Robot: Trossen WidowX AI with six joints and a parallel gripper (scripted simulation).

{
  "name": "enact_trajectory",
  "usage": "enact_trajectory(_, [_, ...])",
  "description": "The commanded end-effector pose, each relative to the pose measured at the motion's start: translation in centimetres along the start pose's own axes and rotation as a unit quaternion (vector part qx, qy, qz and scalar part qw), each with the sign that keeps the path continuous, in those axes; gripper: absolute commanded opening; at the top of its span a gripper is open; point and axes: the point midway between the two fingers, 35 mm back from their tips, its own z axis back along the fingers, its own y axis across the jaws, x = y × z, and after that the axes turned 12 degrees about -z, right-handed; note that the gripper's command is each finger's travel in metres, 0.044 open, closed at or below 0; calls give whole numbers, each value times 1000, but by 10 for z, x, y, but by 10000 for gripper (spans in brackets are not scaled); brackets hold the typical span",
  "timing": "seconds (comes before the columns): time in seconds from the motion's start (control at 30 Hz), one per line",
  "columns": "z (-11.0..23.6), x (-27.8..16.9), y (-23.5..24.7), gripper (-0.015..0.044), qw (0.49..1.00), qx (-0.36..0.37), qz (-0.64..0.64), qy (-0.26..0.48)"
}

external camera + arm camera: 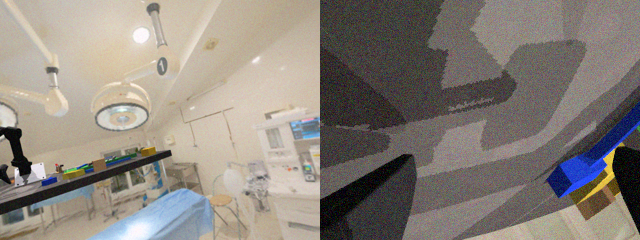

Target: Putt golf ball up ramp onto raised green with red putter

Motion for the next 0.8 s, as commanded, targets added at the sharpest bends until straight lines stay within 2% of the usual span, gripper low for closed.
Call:
enact_trajectory(0.0, [-1,0,-1,426,1000,-1,3,-1])
enact_trajectory(0.1, [-14,-4,-9,440,999,-16,45,-10])
enact_trajectory(0.27, [-57,-17,-46,440,976,-71,203,-33])
enact_trajectory(0.4, [-86,-26,-78,440,940,-110,321,-37])
enact_trajectory(0.63, [-115,-35,-120,440,878,-151,454,-28])
enact_trajectory(0.77, [-138,-41,-160,440,806,-185,562,-11])
